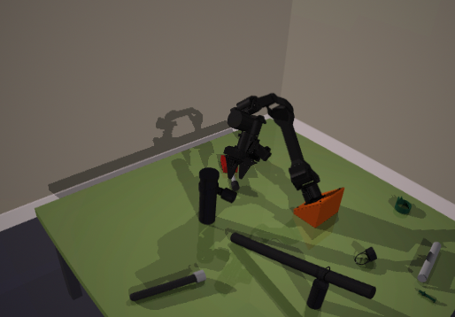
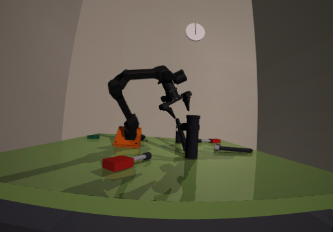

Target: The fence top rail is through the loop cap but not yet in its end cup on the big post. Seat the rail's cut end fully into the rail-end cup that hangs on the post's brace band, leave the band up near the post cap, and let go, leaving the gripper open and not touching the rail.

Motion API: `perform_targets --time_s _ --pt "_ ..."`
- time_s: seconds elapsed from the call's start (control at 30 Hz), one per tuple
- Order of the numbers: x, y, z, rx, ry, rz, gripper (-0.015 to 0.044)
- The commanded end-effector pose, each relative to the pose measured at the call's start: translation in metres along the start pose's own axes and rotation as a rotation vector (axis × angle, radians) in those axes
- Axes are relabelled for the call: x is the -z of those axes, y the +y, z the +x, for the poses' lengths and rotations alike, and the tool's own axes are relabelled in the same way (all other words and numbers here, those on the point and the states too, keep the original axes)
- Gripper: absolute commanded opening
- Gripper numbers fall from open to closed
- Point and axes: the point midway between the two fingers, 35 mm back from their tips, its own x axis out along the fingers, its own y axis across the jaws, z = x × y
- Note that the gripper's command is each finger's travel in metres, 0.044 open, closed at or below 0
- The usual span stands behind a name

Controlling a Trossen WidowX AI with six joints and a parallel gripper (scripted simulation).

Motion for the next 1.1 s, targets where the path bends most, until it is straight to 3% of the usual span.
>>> perform_targets --time_s 0.0,1.07 --pt "-0.001 0.012 0.017 -0.009 -0.005 -0.007 0.044" --pt "-0.002 0.015 0.067 -0.008 -0.004 -0.006 0.044"
